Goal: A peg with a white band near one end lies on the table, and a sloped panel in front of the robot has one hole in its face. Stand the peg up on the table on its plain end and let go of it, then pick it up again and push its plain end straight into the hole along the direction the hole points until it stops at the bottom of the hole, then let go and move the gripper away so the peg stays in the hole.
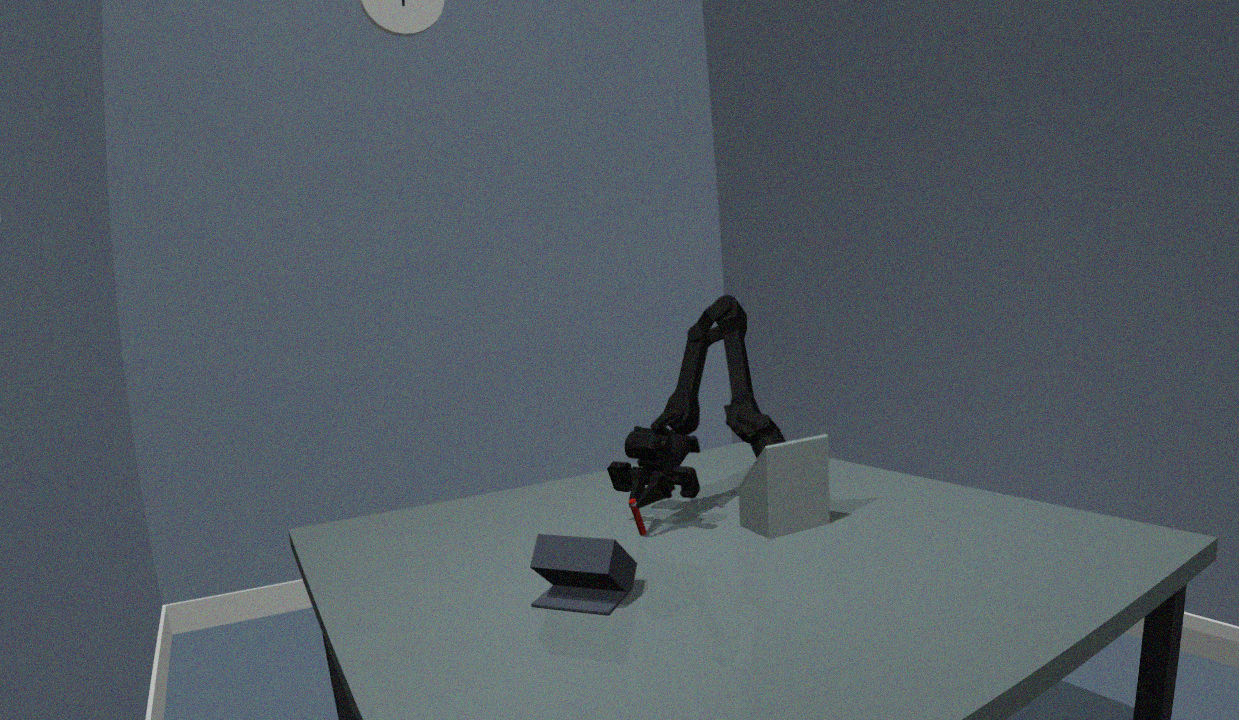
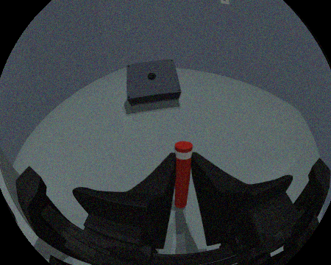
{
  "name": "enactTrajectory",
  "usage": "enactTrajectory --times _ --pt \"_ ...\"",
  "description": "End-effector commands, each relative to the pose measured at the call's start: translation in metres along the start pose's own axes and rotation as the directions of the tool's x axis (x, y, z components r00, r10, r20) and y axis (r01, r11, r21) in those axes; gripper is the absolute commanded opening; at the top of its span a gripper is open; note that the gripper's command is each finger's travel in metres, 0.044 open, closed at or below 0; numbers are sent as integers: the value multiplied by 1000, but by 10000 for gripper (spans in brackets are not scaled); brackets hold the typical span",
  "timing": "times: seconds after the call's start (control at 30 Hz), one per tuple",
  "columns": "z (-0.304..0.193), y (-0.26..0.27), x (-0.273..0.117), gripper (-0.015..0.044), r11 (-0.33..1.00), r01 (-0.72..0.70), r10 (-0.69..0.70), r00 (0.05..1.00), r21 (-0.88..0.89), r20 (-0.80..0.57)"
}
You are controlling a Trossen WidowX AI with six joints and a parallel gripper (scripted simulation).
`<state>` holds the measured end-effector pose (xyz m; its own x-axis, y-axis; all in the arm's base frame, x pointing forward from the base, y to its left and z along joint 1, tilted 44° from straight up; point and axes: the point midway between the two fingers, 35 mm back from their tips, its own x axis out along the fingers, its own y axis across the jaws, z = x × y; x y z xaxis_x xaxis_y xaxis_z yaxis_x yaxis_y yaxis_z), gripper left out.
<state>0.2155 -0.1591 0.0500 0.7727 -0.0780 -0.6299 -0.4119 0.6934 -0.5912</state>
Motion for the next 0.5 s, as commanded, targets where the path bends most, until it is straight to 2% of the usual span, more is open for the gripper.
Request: enactTrajectory --times 0.0,0.47 --pt "-1 0 -2 49 1000 -1 1 999 -1 33" --pt "-6 0 -10 49 1000 -2 2 988 -2 154"
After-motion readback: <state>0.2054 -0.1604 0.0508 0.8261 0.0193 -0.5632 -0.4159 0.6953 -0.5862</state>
